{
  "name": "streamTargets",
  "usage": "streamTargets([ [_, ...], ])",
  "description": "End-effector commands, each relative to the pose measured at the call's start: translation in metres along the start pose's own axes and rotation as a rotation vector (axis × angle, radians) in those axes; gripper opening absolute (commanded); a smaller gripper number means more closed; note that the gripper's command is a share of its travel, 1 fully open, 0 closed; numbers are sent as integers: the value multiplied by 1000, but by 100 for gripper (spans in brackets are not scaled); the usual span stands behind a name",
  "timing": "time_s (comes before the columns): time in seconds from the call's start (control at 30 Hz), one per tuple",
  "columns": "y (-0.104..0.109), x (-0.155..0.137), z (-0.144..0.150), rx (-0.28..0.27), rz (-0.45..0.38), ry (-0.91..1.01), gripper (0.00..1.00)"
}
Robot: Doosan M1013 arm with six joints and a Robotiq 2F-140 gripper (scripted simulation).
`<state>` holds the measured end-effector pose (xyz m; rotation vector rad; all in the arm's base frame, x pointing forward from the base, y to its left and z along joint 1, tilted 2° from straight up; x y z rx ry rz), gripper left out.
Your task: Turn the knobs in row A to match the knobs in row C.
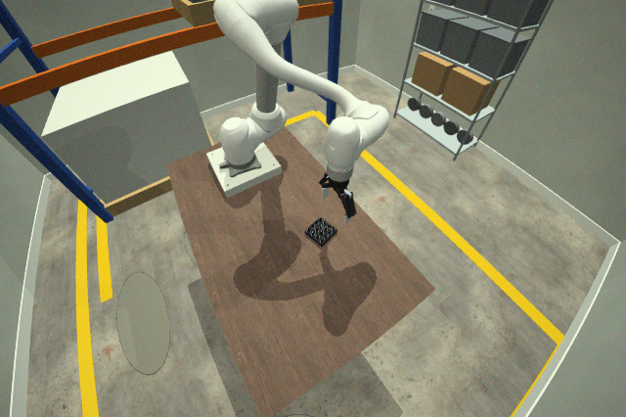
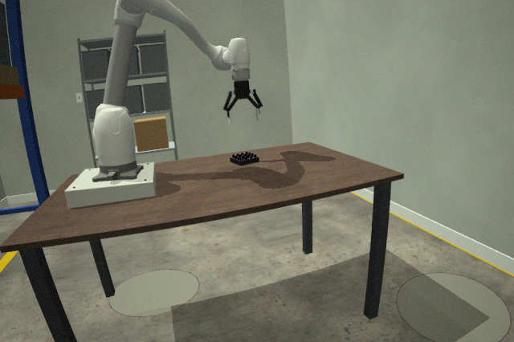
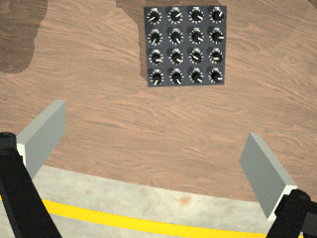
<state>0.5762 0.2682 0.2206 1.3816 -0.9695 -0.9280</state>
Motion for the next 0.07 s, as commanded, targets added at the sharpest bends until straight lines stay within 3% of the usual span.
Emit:
streamTargets([
  [0.0,0,0,0,0,0,0,100],
  [0.03,0,0,0,0,0,0,100],
])
Point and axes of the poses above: the point where the finger pads meet when closed, its own y axis back along the fingers, its own z axis across the jaws, x = y × z, the point moved 6 cm from there along y, back along the fingers, and after that the axes turned 11 degrees about y, right-handed, at the moved point
